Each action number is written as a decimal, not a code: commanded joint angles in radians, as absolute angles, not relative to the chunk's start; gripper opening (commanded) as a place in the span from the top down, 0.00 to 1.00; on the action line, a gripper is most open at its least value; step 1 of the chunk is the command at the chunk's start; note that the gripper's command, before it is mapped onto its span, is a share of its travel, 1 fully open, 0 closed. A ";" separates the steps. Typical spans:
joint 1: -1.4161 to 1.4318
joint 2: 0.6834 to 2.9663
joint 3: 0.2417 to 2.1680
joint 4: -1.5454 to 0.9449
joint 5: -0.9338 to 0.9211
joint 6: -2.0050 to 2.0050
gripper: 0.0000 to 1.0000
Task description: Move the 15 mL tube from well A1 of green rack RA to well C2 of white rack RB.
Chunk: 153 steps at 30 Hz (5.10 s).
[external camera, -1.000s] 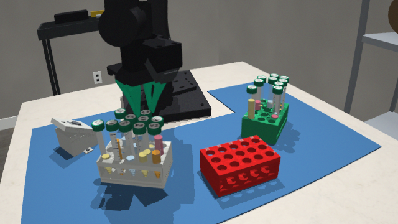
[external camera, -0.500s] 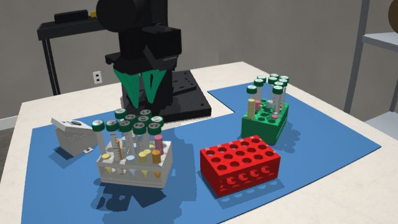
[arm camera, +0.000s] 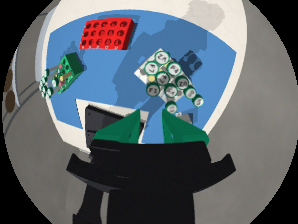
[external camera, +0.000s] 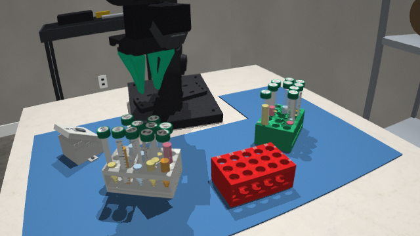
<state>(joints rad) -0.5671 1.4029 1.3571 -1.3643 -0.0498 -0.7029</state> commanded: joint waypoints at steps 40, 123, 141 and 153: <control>-0.135 1.394 1.356 -1.361 0.017 -0.125 1.00; 0.034 1.426 1.354 -1.332 0.044 0.509 1.00; 0.034 1.426 1.354 -1.332 0.044 1.043 1.00; 0.002 1.422 1.351 -1.332 0.039 1.168 1.00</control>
<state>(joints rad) 0.0254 1.4311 1.3476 -1.3346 0.0380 1.1671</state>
